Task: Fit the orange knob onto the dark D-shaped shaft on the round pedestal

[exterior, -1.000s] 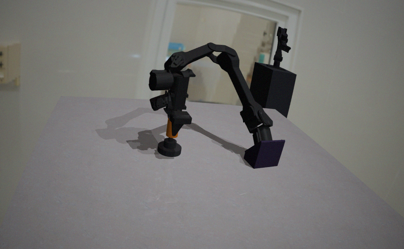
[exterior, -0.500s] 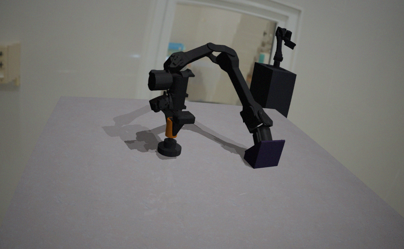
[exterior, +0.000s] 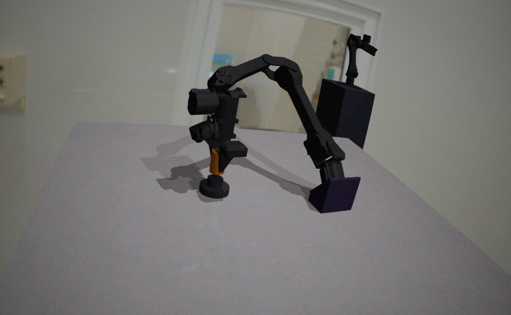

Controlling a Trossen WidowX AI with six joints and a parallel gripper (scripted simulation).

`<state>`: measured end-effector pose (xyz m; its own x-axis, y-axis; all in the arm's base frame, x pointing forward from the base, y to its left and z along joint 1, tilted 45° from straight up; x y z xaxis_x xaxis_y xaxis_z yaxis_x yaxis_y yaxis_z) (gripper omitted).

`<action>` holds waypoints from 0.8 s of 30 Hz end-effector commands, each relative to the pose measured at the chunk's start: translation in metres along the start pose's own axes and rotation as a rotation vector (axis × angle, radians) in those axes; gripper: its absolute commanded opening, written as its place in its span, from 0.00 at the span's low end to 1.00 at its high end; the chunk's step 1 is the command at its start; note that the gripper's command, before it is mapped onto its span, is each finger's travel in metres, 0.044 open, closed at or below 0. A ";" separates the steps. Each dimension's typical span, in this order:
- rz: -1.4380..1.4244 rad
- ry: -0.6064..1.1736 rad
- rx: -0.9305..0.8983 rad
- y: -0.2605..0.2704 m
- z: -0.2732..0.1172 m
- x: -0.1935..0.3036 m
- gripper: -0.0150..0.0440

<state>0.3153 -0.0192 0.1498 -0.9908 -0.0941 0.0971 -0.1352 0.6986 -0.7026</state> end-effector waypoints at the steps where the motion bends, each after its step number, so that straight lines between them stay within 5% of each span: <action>1: -0.004 -0.002 0.002 0.000 0.000 -0.001 0.25; 24: -0.214 -0.002 0.002 -0.001 -0.002 0.000 0.25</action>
<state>0.3166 -0.0176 0.1515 -0.9510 -0.2163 0.2207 -0.3091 0.6703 -0.6746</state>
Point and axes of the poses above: the point midway between the two fingers, 35 mm back from their tips, its own z axis out along the fingers, its own y axis across the jaws, x = y × z, the point moved 6 cm from there along -z, back along the fingers, and after that the axes turned 2 degrees about -z, right-handed, at the moved point
